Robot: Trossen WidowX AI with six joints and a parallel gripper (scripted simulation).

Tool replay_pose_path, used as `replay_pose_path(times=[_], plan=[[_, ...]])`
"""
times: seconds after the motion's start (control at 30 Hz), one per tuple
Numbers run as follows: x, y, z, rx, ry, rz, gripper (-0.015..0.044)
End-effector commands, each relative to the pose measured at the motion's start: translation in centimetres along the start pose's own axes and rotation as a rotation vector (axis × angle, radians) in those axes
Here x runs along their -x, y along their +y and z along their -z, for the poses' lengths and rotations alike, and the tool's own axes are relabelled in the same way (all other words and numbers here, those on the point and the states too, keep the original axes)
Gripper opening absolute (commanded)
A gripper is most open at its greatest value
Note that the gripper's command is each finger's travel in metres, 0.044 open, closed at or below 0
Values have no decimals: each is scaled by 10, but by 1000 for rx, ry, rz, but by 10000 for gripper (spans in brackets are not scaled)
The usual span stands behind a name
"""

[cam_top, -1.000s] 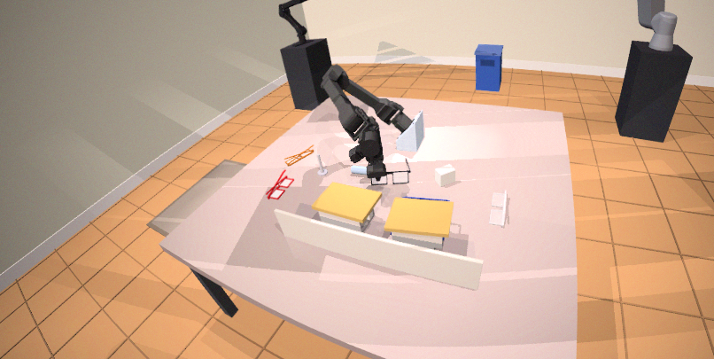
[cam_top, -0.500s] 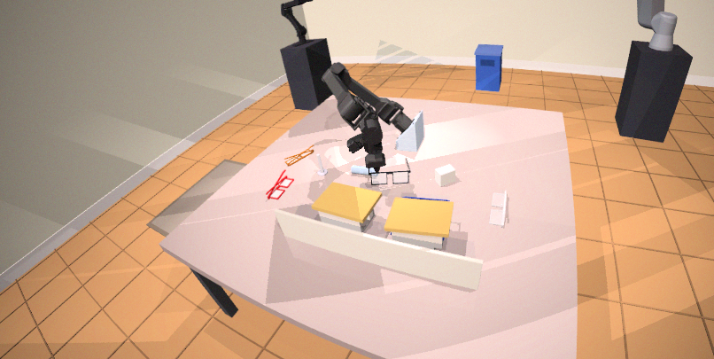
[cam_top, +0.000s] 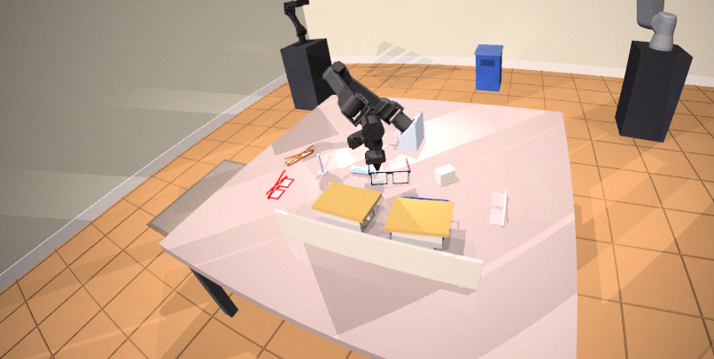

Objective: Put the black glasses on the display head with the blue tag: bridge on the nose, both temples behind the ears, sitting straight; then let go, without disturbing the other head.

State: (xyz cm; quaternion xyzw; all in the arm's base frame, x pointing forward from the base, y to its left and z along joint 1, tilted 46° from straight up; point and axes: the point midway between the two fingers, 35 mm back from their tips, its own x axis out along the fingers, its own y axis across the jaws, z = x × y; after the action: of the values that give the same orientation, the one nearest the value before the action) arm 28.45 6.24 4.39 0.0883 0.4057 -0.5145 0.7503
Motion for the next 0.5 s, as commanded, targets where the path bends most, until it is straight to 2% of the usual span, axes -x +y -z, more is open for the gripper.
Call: replay_pose_path(times=[0.0,0.07,0.1,0.47], plan=[[5,-7,4,-16,6,7,200],[5,-7,4,-16,6,7,147],[5,-7,4,-16,6,7,140],[0,-7,4,-16,6,7,140]])
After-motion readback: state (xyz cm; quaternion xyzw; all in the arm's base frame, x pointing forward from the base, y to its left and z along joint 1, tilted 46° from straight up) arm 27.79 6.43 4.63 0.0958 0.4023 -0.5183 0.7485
